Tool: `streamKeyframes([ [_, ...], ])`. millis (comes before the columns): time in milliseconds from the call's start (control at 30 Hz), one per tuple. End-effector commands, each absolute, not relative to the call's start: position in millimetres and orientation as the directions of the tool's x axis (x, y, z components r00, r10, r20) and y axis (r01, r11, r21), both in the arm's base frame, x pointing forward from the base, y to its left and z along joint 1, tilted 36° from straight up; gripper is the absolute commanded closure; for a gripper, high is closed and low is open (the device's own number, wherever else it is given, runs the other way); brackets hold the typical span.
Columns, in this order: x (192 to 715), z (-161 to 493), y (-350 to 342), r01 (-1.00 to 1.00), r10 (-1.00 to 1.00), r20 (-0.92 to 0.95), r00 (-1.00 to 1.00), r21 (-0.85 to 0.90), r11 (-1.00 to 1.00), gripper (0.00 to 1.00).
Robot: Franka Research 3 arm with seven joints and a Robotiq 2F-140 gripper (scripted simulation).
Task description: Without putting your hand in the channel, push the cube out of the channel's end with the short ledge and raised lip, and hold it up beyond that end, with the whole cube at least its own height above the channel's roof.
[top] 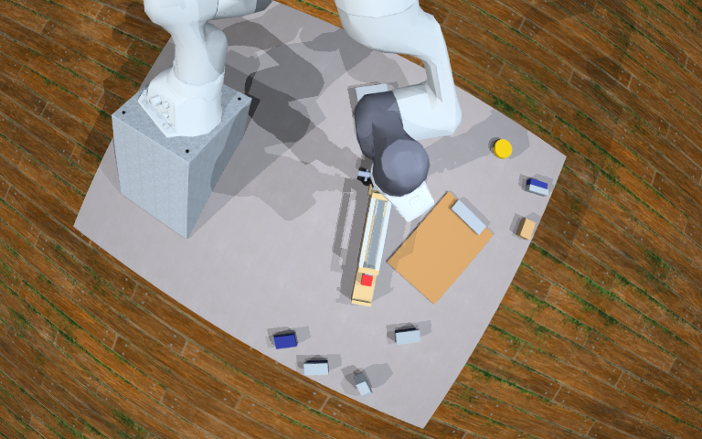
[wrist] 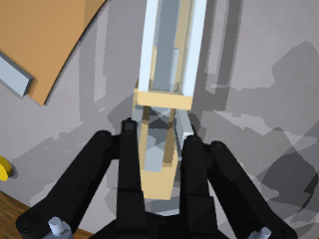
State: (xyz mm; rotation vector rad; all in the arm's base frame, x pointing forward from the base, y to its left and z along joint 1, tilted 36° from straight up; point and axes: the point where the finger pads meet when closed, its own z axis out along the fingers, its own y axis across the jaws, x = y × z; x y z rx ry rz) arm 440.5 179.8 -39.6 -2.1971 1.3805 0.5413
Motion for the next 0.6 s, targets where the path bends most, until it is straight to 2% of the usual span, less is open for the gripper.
streamKeyframes([
  [0, 442.5, -39.6, 177.4, -0.906, -0.715, -0.56, 0.418, -0.197, -0.375, 0.77],
  [133, 443.2, -31.4, 171.4, -0.906, -0.715, -0.56, 0.418, -0.197, -0.375, 0.77],
  [300, 446.8, 10.4, 140.8, -0.906, -0.715, -0.56, 0.418, -0.197, -0.375, 0.77],
  [567, 447.1, 13.8, 138.3, -0.906, -0.715, -0.56, 0.418, -0.197, -0.375, 0.77],
])
